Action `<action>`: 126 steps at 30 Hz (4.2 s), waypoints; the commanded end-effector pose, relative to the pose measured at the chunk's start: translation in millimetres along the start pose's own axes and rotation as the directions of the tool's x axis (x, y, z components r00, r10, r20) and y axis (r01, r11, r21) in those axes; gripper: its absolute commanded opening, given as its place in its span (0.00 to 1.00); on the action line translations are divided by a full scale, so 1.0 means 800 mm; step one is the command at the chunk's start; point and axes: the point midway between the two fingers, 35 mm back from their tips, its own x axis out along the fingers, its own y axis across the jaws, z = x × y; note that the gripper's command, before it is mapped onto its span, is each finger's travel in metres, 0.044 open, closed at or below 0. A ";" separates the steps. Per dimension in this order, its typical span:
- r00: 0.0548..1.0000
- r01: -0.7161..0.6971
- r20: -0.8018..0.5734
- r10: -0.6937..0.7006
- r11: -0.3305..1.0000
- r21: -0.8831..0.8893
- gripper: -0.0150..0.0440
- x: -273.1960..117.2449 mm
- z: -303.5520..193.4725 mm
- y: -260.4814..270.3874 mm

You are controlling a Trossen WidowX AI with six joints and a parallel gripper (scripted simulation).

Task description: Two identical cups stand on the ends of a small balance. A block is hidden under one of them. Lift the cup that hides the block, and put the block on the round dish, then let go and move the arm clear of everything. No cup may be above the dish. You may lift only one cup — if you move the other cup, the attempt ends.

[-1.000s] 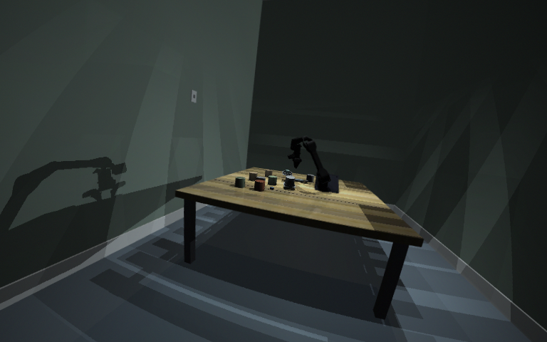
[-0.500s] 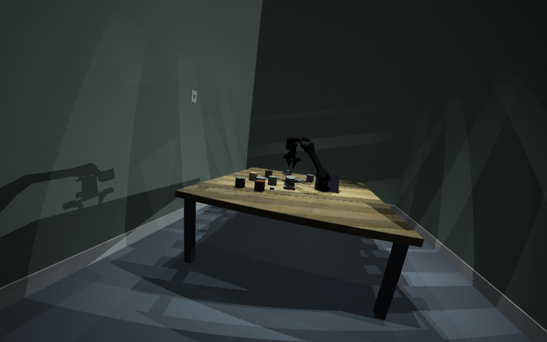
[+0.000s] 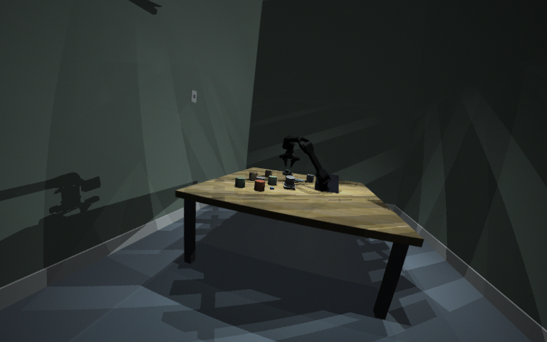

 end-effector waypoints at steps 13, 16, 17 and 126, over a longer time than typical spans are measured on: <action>1.000 0.008 0.002 -0.008 1.000 -0.014 0.69 0.026 0.002 -0.002; 1.000 0.009 0.002 -0.009 1.000 -0.014 0.69 0.032 0.002 -0.003; 1.000 0.009 0.002 -0.009 1.000 -0.014 0.69 0.034 0.002 -0.003; 1.000 0.007 -0.005 -0.008 1.000 -0.011 0.25 0.127 -0.185 0.062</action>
